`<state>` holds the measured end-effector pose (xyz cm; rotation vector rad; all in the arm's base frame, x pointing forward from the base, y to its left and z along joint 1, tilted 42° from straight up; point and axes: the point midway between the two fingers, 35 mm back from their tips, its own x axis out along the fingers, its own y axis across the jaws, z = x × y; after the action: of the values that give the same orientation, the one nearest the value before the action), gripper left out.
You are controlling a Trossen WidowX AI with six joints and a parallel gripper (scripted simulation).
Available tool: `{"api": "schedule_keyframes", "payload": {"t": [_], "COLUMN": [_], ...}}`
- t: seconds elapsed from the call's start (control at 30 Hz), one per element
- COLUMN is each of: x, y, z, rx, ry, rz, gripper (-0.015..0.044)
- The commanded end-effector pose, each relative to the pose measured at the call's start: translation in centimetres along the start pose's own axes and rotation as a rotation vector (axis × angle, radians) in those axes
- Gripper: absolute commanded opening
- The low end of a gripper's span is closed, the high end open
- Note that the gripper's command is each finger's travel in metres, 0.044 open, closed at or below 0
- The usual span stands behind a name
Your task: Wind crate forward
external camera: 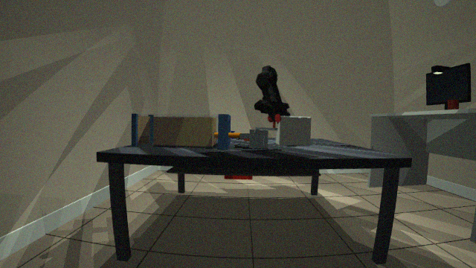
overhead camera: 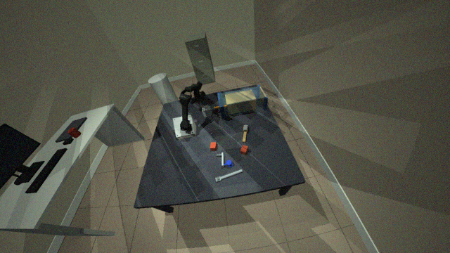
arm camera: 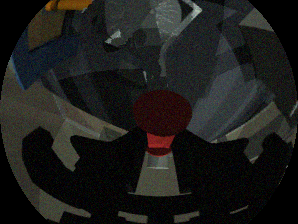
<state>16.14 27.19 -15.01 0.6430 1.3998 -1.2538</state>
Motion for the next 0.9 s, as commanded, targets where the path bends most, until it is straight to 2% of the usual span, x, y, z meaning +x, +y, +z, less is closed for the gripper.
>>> {"api": "schedule_keyframes", "payload": {"t": [0.0, 0.87], "x": [-0.1, -1.1], "y": [-1.8, -5.2], "z": [0.7, 2.8], "rx": [0.004, 0.005], "ry": [-0.018, -0.02], "rz": [-0.028, -0.031], "gripper": [0.0, 0.0]}}
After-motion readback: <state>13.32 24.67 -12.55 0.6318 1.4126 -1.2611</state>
